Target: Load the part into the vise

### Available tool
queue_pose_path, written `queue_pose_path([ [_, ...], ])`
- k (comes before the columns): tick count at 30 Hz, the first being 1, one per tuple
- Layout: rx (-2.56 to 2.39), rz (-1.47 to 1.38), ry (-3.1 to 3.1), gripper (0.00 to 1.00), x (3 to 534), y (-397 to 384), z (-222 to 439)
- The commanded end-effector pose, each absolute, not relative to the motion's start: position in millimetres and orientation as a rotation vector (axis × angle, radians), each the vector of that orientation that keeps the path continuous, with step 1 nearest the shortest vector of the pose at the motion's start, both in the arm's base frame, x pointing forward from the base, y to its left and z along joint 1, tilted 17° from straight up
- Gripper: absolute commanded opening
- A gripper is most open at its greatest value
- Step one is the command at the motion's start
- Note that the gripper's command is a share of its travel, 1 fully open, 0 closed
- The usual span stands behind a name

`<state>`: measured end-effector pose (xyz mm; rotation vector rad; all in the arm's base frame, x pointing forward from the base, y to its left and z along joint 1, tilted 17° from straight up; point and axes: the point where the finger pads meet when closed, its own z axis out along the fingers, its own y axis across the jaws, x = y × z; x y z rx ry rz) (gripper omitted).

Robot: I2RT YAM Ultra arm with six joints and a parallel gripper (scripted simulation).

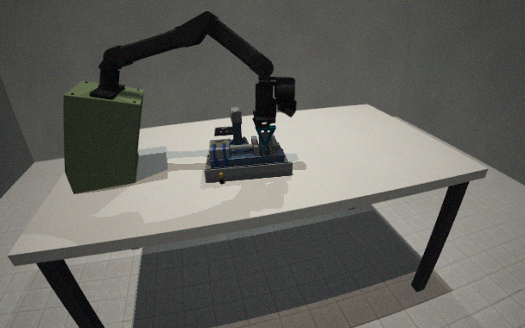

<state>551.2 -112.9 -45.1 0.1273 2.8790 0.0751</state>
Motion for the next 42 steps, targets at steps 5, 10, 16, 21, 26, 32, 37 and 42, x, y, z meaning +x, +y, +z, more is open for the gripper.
queue_pose_path([
  [5,0.123,0.051,2.805,0.00,570.5,-116.6,-22.8],
  [10,0.121,0.047,2.789,0.00,572.5,-116.7,-11.6],
  [16,0.121,0.048,2.792,0.00,571.9,-116.3,-12.3],
  [21,0.120,0.048,2.792,0.00,571.9,-116.3,-12.3],
  [26,0.120,0.048,2.792,0.00,571.9,-116.3,-12.3],
  [32,0.120,0.048,2.792,0.00,571.9,-116.3,-12.3],
  [37,0.121,0.048,2.792,0.00,571.9,-116.3,-12.3],
  [42,0.121,0.048,2.792,0.00,571.9,-116.3,-12.3],
])
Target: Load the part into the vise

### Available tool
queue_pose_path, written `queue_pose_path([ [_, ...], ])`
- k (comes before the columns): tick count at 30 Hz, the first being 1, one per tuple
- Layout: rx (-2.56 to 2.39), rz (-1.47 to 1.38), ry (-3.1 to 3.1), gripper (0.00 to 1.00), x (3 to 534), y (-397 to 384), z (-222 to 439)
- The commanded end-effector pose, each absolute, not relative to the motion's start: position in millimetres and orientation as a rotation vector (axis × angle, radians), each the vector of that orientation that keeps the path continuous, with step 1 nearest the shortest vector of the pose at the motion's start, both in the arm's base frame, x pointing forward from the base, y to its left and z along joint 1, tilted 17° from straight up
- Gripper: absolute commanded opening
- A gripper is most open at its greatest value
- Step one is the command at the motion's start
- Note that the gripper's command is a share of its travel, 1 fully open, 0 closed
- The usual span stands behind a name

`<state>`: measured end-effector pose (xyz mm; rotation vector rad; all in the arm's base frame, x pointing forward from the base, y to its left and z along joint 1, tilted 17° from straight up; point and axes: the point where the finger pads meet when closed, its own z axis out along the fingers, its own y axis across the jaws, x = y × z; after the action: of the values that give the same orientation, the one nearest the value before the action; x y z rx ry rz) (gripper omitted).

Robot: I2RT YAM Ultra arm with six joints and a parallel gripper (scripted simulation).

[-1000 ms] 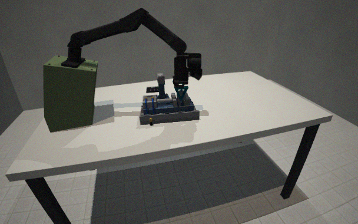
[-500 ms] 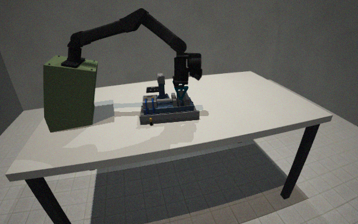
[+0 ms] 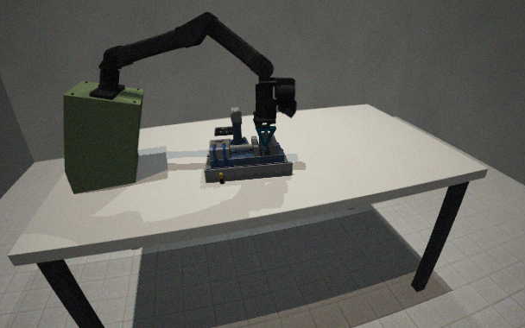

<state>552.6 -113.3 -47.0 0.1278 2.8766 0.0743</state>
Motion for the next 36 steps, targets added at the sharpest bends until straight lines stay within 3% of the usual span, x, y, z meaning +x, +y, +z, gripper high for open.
queue_pose_path([
  [1,0.120,0.048,2.792,0.00,571.9,-116.3,-12.3],
  [36,0.125,0.049,2.795,0.00,572.2,-117.8,-17.8],
])
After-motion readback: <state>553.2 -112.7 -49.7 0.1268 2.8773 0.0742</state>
